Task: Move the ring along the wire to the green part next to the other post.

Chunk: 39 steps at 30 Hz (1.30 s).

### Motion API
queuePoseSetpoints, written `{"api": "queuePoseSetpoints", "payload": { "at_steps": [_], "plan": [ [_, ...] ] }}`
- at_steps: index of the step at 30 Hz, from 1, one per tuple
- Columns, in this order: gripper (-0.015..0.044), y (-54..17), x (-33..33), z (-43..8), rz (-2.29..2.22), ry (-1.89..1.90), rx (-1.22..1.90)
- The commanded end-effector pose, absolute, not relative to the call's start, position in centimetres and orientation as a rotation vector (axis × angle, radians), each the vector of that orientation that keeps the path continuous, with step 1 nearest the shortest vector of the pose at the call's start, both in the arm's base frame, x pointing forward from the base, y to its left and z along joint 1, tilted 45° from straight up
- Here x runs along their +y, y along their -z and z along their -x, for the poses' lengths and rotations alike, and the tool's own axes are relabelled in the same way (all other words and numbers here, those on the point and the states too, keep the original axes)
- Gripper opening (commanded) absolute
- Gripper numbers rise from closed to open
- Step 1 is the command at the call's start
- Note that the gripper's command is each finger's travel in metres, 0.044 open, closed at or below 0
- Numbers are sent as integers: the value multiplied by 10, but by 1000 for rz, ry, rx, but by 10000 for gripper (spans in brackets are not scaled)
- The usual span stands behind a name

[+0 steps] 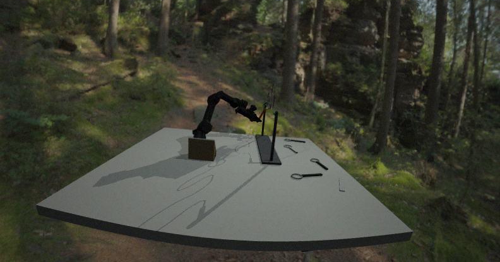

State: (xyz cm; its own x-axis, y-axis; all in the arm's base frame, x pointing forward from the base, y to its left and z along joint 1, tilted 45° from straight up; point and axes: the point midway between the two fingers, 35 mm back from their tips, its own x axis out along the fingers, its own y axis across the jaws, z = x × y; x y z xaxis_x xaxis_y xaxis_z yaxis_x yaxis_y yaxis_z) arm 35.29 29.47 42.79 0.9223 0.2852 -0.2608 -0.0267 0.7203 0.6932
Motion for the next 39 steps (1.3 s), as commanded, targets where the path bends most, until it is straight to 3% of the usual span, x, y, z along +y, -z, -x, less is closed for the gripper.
{"api": "queuePoseSetpoints", "payload": {
  "at_steps": [1, 39],
  "plan": [
    [-150, -425, 287, -346, -721, -191, 421],
    [-150, -382, 182, -343, 14, -1, 478]
  ]
}}
